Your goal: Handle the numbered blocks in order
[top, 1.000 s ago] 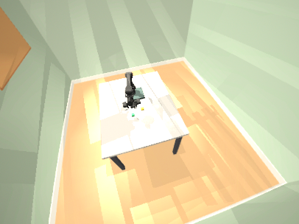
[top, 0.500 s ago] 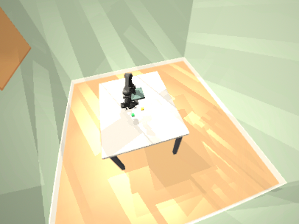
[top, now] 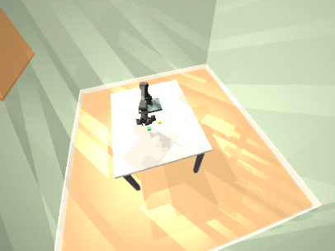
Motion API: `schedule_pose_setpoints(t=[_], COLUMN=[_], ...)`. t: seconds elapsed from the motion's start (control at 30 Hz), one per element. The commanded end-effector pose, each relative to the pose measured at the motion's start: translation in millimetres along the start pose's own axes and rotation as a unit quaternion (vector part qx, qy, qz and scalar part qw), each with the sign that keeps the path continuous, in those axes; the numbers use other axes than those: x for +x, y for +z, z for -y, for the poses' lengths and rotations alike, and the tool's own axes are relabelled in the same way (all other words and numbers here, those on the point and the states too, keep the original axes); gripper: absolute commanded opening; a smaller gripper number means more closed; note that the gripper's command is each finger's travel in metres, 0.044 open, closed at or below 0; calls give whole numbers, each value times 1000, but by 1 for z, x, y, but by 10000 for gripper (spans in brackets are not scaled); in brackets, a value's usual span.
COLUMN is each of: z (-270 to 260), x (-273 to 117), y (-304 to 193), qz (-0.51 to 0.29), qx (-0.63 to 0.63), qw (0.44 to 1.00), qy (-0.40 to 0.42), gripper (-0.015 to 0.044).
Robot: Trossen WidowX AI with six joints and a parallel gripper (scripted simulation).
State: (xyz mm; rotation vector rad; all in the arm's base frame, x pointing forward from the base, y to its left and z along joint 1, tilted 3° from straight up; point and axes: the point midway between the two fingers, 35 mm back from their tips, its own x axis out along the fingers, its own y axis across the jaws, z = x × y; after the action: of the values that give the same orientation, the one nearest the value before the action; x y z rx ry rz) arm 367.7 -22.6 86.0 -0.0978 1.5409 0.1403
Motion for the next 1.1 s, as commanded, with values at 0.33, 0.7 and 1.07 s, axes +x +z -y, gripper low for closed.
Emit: schedule_pose_setpoints(t=[0.33, 0.7, 1.07], z=[-2, -2, -2], x=[44, 62, 69], y=[-6, -7, -7], qz=[-13, -13, -13], qx=[0, 0, 0], qw=[1000, 1000, 1000], qy=[4, 4, 4], gripper=[400, 400, 269])
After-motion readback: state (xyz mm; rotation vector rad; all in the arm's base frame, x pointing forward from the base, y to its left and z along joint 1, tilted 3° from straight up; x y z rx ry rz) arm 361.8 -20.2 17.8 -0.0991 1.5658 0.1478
